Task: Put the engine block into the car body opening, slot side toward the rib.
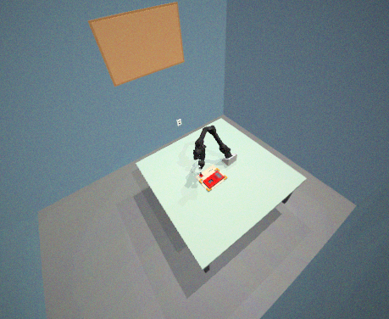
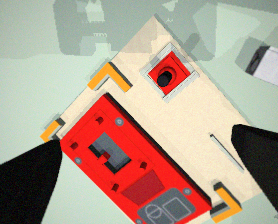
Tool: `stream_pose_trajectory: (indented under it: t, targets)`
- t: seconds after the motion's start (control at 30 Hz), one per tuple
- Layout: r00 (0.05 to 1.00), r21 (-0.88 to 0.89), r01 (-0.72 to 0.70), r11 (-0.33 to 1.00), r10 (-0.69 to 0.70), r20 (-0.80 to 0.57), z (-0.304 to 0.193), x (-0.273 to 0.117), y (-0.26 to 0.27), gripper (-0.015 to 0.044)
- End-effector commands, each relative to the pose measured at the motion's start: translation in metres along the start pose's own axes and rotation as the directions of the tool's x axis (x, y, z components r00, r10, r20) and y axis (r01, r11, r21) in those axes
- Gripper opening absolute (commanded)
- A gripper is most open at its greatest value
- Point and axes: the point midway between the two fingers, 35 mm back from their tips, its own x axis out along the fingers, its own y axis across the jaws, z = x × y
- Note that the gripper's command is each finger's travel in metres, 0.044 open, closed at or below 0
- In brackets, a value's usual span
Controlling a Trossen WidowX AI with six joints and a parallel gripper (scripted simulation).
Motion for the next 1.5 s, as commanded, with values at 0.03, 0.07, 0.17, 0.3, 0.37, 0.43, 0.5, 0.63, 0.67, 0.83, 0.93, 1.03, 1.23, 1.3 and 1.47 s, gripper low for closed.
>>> stream_pose_trajectory:
  t: [0.03, 0.07, 0.17, 0.3, 0.37, 0.43, 0.5, 0.63, 0.67, 0.83, 0.93, 1.03, 1.23, 1.3, 1.47]
  targets:
    - [0.994, 0.137, 0.11, 0.984, -0.109, -0.012, 0.009, 0.011, -0.04, 0.044]
    - [0.992, 0.163, 0.13, 0.978, -0.129, -0.015, 0.011, 0.013, -0.047, 0.044]
    - [0.982, 0.237, 0.188, 0.953, -0.187, -0.026, 0.014, 0.017, -0.069, 0.044]
    - [0.964, 0.331, 0.263, 0.906, -0.263, -0.044, 0.017, 0.022, -0.096, 0.044]
    - [0.954, 0.37, 0.294, 0.881, -0.296, -0.053, 0.018, 0.024, -0.109, 0.044]
    - [0.95, 0.383, 0.305, 0.872, -0.307, -0.056, 0.019, 0.024, -0.113, 0.044]
    - [0.95, 0.383, 0.305, 0.872, -0.307, -0.056, 0.019, 0.024, -0.113, 0.044]
    - [0.95, 0.384, 0.304, 0.872, -0.307, -0.056, 0.018, 0.036, -0.114, 0.044]
    - [0.95, 0.384, 0.304, 0.872, -0.307, -0.055, 0.018, 0.048, -0.117, 0.044]
    - [0.95, 0.384, 0.305, 0.872, -0.308, -0.055, 0.017, 0.059, -0.12, 0.044]
    - [0.95, 0.384, 0.305, 0.872, -0.308, -0.054, 0.017, 0.068, -0.123, 0.044]
    - [0.95, 0.384, 0.305, 0.871, -0.309, -0.054, 0.016, 0.073, -0.124, 0.044]
    - [0.95, 0.384, 0.305, 0.871, -0.308, -0.054, 0.016, 0.079, -0.126, 0.044]
    - [0.95, 0.384, 0.305, 0.871, -0.308, -0.054, 0.016, 0.082, -0.127, 0.044]
    - [0.95, 0.384, 0.305, 0.871, -0.308, -0.054, 0.016, 0.089, -0.129, 0.044]
